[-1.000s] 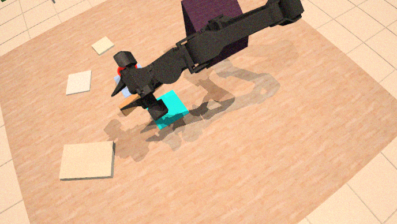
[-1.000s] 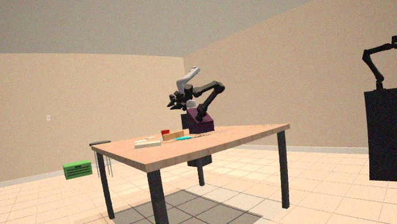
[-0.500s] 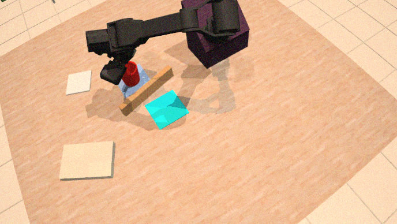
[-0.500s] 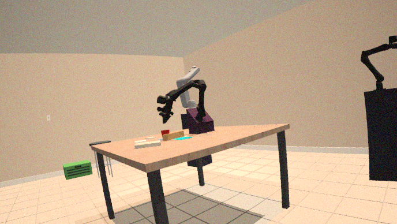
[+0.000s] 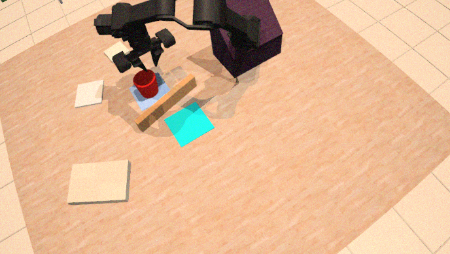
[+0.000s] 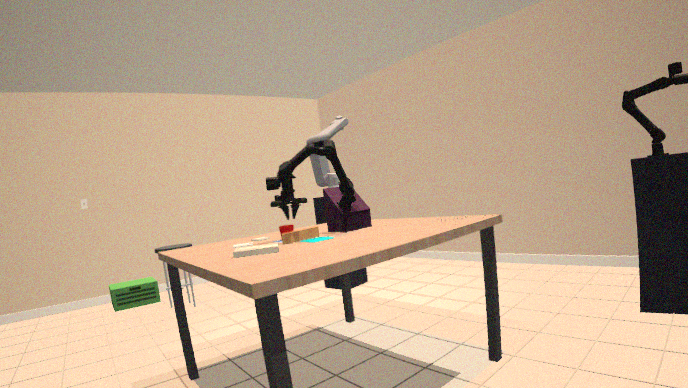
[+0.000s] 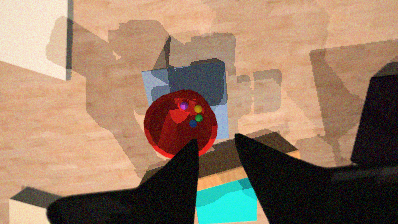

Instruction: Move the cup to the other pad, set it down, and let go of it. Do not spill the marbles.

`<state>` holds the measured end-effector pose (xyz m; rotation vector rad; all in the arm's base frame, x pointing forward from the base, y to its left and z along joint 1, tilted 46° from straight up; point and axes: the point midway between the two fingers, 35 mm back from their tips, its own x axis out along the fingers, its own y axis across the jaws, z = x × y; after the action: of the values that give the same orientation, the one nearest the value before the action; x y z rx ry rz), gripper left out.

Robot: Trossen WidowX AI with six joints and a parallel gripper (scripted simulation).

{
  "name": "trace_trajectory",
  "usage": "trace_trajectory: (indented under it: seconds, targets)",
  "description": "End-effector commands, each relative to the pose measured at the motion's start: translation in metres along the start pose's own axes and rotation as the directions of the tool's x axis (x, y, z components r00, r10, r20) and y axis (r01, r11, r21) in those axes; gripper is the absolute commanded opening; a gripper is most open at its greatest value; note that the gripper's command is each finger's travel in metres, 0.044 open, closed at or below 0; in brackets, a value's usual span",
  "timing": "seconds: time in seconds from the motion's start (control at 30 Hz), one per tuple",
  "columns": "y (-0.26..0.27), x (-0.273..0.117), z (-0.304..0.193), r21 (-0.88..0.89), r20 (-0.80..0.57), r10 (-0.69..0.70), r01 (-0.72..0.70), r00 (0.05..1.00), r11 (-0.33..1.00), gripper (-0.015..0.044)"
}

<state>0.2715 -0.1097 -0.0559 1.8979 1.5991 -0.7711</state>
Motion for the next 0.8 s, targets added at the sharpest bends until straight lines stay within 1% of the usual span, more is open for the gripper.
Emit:
trace_trajectory:
  seconds: [0.0, 0.2, 0.77]
  targets:
    - [0.000, 0.001, 0.002, 0.027, -0.016, -0.001, 0.001, 1.000, 1.000, 0.0148]
    - [0.000, 0.005, 0.002, 0.027, -0.016, -0.001, 0.001, 1.000, 1.000, 0.0148]
    - [0.001, 0.033, 0.002, 0.027, -0.016, 0.000, 0.001, 1.000, 1.000, 0.0148]
